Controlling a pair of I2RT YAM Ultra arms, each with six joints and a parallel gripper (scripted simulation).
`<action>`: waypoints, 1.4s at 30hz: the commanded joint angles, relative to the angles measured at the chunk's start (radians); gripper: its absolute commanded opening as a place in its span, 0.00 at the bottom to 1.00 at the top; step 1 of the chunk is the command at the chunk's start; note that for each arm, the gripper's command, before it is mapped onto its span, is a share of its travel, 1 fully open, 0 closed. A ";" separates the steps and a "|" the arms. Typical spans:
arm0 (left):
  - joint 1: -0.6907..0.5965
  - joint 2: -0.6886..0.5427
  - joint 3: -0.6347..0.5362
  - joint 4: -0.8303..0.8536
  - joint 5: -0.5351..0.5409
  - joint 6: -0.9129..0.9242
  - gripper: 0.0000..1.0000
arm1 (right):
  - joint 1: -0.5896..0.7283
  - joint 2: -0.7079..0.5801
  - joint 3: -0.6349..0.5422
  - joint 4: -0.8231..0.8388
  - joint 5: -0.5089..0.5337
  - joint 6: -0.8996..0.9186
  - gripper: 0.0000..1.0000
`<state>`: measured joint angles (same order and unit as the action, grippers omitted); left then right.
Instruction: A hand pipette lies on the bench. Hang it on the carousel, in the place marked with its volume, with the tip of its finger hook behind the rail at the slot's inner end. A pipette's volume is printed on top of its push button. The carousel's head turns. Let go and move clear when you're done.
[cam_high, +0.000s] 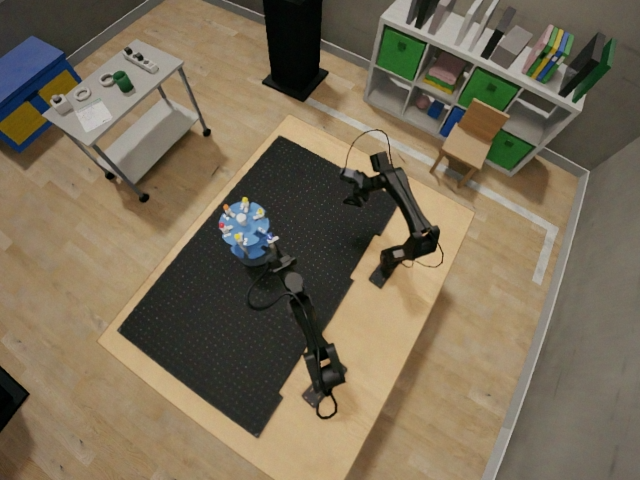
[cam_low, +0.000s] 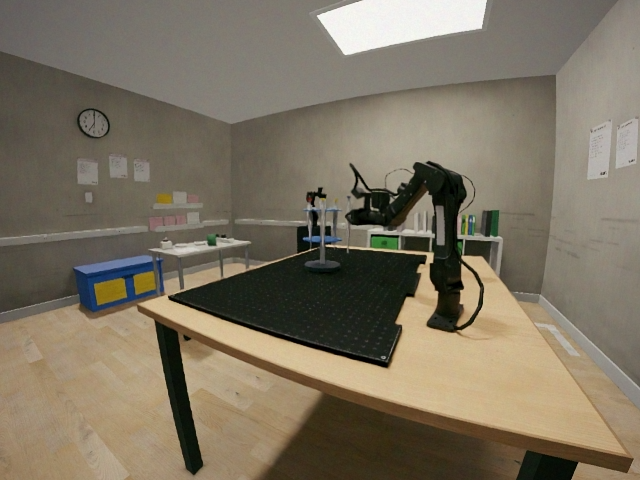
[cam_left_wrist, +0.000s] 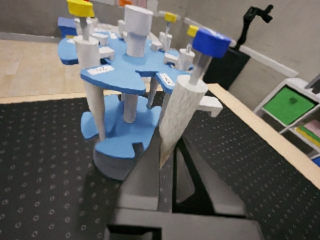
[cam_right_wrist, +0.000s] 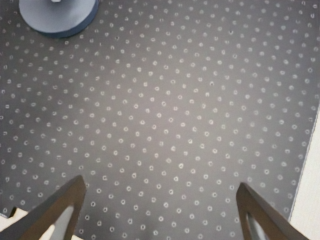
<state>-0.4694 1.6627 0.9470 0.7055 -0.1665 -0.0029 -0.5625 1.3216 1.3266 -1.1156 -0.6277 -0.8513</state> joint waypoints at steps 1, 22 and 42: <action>0.004 -0.020 0.027 0.023 0.004 0.010 0.12 | -0.009 -0.004 0.015 0.013 -0.020 -0.005 1.00; 0.035 0.030 0.095 0.008 0.040 0.010 0.12 | -0.009 -0.004 0.015 0.013 -0.020 -0.005 1.00; 0.035 0.030 0.095 0.008 0.037 0.010 0.12 | -0.009 -0.004 0.015 0.013 -0.020 -0.005 1.00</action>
<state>-0.4381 1.7226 1.0130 0.6975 -0.1360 -0.0029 -0.5625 1.3216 1.3266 -1.1156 -0.6277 -0.8513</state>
